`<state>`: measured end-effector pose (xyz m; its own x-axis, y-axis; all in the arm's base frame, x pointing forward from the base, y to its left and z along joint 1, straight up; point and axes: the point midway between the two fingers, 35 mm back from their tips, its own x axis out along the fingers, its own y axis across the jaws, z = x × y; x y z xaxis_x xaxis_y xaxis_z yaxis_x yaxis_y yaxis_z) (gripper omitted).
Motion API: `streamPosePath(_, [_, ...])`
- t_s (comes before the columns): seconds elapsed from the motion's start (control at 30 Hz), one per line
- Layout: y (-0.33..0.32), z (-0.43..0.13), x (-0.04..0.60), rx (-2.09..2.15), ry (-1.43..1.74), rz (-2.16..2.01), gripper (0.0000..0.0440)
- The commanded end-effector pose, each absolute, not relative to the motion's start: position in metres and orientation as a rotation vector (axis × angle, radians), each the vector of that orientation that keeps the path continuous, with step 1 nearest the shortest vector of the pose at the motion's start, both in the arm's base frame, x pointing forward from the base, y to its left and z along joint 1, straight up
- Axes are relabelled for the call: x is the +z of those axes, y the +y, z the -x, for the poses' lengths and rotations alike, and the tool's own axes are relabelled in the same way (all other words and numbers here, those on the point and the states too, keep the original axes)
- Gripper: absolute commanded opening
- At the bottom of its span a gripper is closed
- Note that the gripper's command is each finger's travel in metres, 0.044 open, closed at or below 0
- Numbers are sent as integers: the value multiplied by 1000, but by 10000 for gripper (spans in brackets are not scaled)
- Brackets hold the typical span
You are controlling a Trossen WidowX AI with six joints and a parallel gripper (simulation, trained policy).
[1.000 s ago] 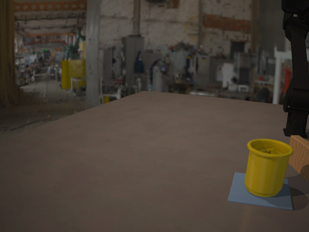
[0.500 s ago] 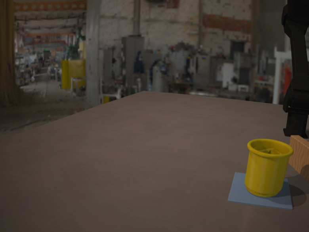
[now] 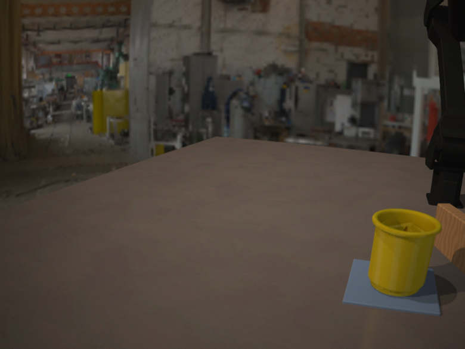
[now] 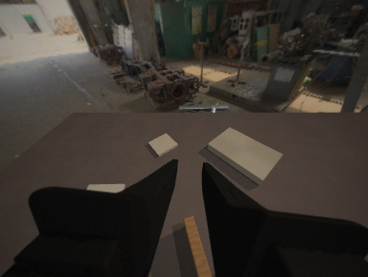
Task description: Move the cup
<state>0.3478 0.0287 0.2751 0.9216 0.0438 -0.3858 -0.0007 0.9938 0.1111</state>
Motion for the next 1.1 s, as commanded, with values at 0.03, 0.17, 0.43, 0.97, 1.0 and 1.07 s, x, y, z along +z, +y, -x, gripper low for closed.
streamPosePath(0.03, [32,-351,271,16,460,-131,100])
streamPosePath(0.17, [35,-354,267,10,521,-147,101])
streamPosePath(0.43, [39,-358,257,-10,643,-170,109])
streamPosePath(0.97, [38,-360,233,-61,891,-164,130])
streamPosePath(1.0, [38,-360,232,-64,907,-161,132])
streamPosePath(1.07, [37,-359,229,-71,937,-155,134])
